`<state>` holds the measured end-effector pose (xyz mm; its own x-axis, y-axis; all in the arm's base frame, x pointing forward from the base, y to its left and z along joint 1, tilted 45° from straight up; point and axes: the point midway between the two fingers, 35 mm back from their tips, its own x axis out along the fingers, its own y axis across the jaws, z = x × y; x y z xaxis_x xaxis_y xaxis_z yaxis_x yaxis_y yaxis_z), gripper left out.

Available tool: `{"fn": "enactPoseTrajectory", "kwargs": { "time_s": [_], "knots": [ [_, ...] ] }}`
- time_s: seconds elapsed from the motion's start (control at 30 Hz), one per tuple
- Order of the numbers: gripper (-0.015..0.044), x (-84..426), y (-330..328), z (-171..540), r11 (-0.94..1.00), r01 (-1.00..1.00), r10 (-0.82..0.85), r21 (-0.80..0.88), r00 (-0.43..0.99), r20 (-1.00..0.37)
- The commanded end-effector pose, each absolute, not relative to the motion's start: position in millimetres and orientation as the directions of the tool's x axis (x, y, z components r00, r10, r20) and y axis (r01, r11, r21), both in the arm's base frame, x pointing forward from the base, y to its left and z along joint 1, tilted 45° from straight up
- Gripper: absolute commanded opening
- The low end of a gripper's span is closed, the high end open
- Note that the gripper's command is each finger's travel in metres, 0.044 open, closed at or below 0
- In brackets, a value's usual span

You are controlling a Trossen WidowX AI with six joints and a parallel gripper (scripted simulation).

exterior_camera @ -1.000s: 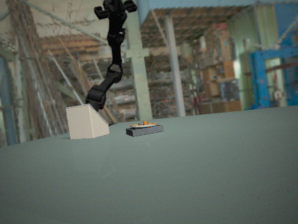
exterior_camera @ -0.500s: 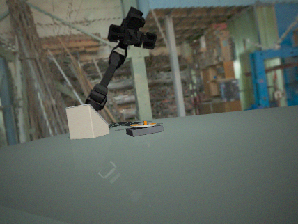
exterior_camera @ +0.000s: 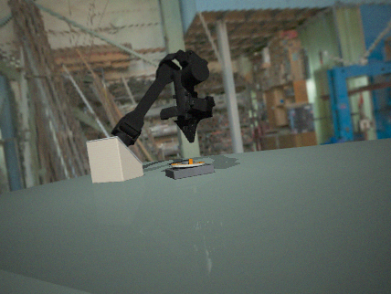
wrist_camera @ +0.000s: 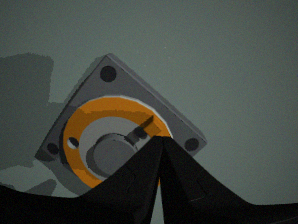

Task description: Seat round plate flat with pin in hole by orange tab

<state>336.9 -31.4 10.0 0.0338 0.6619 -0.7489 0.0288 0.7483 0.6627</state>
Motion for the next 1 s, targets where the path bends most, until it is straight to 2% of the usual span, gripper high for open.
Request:
{"fn": "enactPoseTrajectory", "kwargs": {
  "time_s": [0.0, 0.43, 0.97],
  "knots": [
    [0.0000, 336.0, -18.7, 10.9, 0.714, -0.006, 0.700, 0.700, -0.004, -0.714],
    [0.0000, 336.3, 15.3, -21.8, 0.713, -0.006, 0.702, 0.702, -0.004, -0.713],
    [0.0000, 324.6, 5.3, -34.1, 0.713, -0.006, 0.701, 0.701, -0.005, -0.713]
  ]
}}
